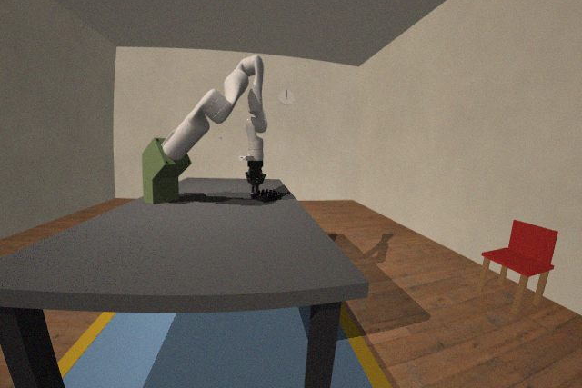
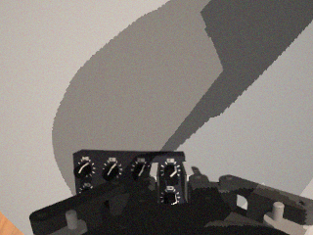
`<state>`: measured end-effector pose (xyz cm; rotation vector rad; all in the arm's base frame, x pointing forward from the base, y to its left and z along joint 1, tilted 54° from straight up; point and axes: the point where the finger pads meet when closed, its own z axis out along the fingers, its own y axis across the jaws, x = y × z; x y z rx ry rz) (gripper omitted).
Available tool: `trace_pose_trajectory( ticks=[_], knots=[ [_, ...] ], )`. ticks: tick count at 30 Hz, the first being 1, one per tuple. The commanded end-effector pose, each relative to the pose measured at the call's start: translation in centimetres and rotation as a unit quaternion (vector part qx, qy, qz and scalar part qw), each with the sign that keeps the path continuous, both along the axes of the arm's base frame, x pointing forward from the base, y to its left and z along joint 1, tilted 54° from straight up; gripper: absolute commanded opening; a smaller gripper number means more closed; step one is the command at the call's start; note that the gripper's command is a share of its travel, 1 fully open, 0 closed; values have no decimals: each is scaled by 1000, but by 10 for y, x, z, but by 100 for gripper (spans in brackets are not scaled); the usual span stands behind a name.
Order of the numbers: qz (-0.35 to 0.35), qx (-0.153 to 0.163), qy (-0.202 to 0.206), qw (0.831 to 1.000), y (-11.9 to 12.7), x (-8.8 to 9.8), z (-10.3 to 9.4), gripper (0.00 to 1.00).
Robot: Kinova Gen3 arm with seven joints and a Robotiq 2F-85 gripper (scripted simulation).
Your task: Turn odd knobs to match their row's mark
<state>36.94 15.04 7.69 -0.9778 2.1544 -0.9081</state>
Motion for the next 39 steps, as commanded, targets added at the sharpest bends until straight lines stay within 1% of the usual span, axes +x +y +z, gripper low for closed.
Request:
trace_pose_trajectory(
  ticks=[1, 19, 29, 39],
  knots=[
    [0, 0, 0, 1000, 0, 0, 0, 19],
    [0, 0, 0, 1000, 1, -1, 1, 19],
    [0, 0, 0, 1000, 9, -19, 15, 19],
    [0, 0, 0, 1000, 13, -28, 22, 19]
  ],
)
